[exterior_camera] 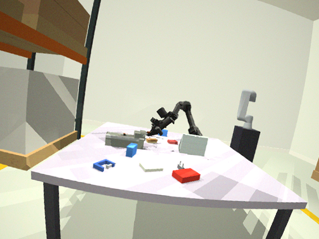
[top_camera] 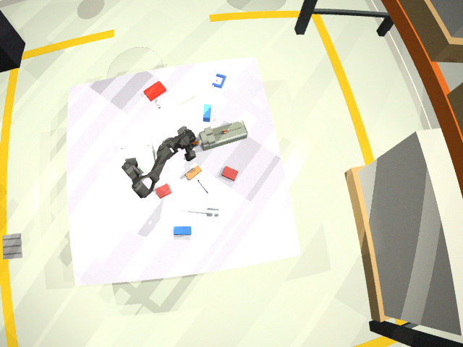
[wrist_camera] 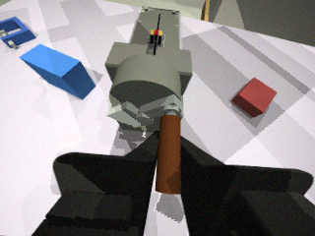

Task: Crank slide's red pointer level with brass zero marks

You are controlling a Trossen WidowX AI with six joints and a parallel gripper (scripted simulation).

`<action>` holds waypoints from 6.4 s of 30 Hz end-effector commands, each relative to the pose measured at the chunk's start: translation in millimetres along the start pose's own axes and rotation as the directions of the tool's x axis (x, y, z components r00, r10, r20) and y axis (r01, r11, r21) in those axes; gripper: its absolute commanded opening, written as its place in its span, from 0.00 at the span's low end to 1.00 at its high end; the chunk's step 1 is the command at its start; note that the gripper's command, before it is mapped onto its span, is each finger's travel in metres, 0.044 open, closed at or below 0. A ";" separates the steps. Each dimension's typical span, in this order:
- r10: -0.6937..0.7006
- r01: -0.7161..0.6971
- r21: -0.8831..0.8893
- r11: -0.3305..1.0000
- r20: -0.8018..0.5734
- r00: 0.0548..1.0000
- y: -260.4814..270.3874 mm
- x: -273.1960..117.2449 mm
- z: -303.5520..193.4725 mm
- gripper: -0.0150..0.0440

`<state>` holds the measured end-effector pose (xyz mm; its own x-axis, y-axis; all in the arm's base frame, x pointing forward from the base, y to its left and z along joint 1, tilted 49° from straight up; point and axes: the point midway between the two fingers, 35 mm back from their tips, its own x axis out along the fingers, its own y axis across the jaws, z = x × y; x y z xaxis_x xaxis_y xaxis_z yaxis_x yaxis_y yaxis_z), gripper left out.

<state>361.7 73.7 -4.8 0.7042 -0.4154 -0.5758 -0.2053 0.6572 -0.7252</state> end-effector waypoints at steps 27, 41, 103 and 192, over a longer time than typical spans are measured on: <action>-0.009 0.009 0.001 1.000 -0.008 1.000 -2.3 2.4 -2.2 0.25; -0.009 0.009 0.001 1.000 -0.008 1.000 -2.4 2.5 -2.2 0.25; -0.009 0.009 0.001 1.000 -0.008 1.000 -2.2 2.8 -2.4 0.25; -0.006 0.006 0.003 1.000 -0.006 1.000 -1.4 2.4 -1.8 0.92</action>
<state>362.4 70.8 -5.8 0.7014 -0.4221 -0.5743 -0.1993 0.6574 -0.7267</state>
